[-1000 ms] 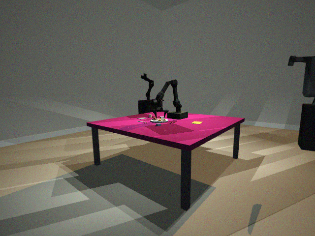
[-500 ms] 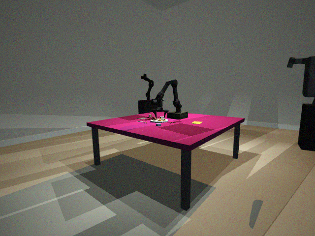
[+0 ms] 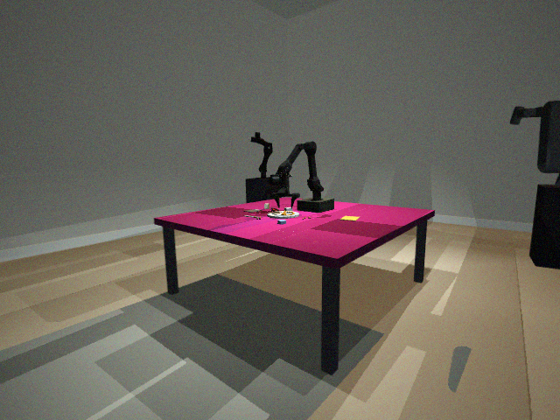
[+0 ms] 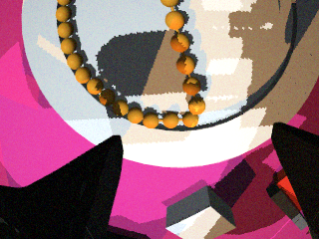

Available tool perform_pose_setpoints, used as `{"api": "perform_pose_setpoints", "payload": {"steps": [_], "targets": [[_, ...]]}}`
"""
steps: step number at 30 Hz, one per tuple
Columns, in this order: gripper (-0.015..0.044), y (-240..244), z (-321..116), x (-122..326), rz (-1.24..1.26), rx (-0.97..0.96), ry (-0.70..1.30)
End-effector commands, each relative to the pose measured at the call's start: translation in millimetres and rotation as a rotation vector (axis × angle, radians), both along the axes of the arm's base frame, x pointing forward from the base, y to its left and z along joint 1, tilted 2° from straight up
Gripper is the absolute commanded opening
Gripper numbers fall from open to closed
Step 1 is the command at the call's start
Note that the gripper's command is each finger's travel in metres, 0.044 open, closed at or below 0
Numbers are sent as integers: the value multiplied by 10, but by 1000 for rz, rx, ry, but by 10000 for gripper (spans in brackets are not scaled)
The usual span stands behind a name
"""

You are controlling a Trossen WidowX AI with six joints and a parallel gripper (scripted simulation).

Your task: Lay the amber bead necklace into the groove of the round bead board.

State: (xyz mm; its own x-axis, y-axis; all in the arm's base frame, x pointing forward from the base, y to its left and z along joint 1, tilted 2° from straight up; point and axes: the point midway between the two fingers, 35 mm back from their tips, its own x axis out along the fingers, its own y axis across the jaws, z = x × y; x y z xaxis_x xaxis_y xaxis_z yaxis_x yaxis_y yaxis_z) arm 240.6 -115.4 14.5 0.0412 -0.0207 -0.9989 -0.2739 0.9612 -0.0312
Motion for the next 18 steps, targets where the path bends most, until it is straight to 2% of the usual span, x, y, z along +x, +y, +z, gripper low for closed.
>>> {"api": "perform_pose_setpoints", "payload": {"steps": [1, 5, 18], "targets": [[230, 29, 183, 75, -49, -1, -18], [125, 28, 142, 78, -49, -1, -18], [120, 15, 13, 90, -43, -4, -19]]}}
